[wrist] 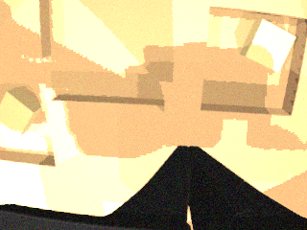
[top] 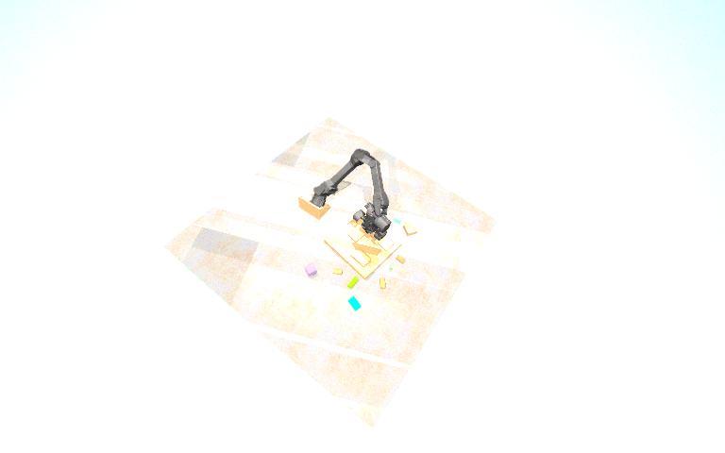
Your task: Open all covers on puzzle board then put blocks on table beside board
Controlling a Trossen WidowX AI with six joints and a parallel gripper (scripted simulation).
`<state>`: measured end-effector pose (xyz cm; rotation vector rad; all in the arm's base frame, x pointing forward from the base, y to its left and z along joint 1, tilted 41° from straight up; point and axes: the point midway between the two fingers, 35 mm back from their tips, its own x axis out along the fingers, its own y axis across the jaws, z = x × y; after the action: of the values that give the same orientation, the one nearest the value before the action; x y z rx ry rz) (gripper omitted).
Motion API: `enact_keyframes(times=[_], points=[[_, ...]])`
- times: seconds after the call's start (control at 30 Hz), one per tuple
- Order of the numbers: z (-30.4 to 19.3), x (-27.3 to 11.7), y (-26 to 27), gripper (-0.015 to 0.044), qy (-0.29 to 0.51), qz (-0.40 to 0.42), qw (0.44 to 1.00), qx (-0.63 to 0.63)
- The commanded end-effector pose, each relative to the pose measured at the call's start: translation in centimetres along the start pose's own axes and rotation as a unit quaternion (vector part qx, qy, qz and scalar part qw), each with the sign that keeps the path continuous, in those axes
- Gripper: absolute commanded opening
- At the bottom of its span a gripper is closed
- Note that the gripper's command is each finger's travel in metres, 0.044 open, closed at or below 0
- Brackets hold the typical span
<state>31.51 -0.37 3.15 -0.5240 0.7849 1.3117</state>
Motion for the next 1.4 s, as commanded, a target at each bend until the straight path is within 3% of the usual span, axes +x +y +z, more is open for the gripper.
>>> enact_keyframes(times=[0.0,1.37], points=[[0.0,0.6,0.2,0.0,-0.002,0.003,1.0,0.003],[0.7,2.5,2.5,0.0,-0.003,0.003,1.0,0.003]])
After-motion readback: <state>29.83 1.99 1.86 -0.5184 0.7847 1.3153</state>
